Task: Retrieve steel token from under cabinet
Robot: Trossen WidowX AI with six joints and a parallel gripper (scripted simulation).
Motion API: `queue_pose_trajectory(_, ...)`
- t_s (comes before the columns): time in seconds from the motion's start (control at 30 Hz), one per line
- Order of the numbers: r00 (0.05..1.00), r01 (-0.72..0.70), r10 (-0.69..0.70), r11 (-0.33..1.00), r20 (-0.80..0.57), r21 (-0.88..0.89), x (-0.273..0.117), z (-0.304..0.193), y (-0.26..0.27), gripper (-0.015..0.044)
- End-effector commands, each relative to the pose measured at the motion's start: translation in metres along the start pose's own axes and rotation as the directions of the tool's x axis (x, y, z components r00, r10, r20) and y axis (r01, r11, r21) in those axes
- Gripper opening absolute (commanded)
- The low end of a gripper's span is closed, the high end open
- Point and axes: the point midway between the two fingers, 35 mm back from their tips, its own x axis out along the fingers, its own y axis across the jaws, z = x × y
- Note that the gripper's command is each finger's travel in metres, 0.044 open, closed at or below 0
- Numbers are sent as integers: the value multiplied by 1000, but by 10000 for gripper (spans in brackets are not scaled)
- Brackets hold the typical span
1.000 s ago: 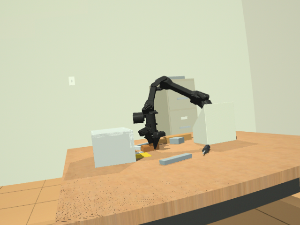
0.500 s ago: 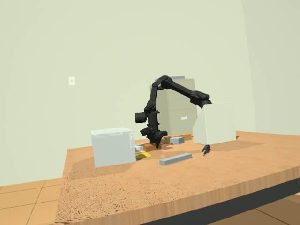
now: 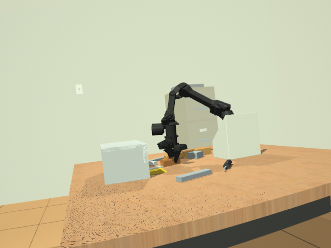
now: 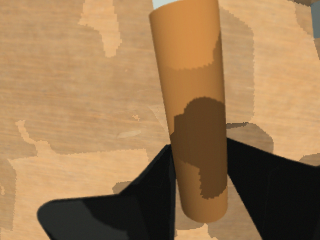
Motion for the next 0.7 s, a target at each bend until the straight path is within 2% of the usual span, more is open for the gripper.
queue_pose_trajectory(0.0,1000,-3,3,1000,-3,-4,1,-7,0,0)
queue_pose_trajectory(0.67,1000,-3,3,1000,-4,-5,1,-30,-1,0)
